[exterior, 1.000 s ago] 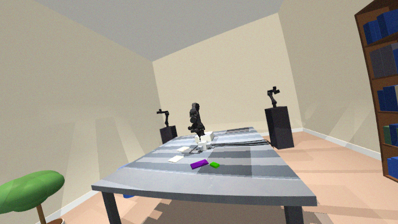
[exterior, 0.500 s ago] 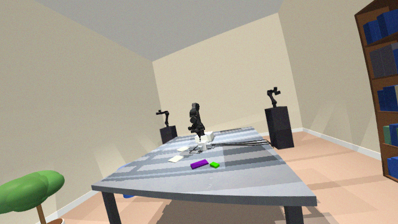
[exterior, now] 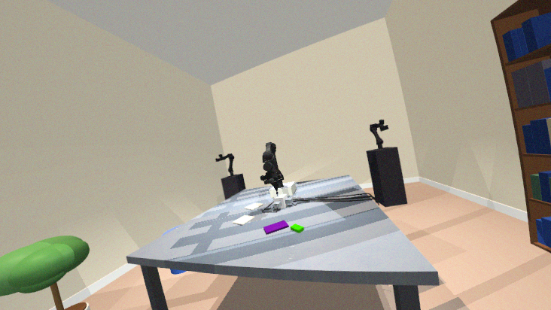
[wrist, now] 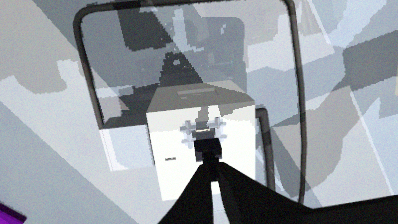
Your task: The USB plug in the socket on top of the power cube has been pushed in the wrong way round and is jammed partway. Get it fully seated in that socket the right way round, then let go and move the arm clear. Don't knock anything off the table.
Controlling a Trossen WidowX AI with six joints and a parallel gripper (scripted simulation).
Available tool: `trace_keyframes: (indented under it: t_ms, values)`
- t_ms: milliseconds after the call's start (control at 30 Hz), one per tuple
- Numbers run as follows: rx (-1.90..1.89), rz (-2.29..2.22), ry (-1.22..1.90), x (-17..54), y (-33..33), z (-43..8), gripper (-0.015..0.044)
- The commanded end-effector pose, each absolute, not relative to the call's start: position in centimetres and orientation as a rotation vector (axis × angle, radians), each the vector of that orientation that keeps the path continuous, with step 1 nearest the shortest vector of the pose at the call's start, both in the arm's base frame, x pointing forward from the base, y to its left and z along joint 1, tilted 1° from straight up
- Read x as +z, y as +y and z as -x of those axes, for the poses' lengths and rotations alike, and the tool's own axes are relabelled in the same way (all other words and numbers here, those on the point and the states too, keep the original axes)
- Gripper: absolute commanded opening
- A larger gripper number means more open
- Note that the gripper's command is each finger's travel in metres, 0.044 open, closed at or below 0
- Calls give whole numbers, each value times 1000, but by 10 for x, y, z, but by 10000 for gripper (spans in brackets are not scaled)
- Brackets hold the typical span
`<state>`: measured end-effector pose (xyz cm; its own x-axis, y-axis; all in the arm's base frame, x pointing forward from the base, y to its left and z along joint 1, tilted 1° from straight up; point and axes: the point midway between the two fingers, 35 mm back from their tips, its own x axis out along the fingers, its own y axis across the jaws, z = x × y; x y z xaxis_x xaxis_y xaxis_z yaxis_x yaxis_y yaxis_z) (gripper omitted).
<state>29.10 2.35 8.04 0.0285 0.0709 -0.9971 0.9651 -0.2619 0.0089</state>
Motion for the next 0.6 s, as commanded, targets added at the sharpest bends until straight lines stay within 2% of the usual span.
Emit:
trace_keyframes:
  t_ms: [0, 567]
  values:
    - [-1346, -1470, 1119, 80, 24, -291, 0]
    - [-1346, -1470, 1119, 78, 24, -291, 0]
